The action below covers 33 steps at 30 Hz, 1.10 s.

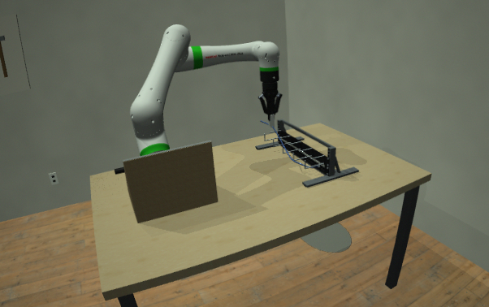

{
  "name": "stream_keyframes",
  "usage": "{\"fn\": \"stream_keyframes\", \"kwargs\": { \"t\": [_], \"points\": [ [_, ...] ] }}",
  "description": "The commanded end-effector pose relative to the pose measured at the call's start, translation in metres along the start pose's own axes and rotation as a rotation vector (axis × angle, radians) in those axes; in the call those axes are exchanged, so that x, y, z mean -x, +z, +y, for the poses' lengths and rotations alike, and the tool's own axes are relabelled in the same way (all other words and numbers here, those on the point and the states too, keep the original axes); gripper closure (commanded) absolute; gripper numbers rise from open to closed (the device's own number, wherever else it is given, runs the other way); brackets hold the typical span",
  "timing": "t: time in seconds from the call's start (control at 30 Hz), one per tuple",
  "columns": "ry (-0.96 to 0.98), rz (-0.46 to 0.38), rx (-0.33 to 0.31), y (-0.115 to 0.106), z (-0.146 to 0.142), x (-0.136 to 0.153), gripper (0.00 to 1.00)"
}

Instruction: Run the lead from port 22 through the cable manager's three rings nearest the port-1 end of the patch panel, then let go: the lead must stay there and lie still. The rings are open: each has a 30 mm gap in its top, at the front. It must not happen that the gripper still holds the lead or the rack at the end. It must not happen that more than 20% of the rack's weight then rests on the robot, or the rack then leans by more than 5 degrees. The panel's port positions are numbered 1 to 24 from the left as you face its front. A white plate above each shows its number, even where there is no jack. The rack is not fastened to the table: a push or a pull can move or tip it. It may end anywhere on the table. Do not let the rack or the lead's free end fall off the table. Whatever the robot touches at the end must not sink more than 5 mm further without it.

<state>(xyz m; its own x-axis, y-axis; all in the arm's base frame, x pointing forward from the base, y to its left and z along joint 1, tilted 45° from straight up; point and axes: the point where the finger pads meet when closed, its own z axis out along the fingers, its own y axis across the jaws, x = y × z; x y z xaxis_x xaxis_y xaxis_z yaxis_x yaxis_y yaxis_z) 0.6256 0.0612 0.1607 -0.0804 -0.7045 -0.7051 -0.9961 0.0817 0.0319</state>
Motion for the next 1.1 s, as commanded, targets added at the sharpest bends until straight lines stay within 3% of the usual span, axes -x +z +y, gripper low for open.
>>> {"fn": "stream_keyframes", "kwargs": {
  "t": [0.0, 1.07],
  "points": [
    [-0.003, -0.003, -0.003, 0.005, -0.001, 0.003, 1.0],
    [-0.003, -0.003, -0.003, 0.059, -0.001, 0.003, 1.0]
  ]
}}
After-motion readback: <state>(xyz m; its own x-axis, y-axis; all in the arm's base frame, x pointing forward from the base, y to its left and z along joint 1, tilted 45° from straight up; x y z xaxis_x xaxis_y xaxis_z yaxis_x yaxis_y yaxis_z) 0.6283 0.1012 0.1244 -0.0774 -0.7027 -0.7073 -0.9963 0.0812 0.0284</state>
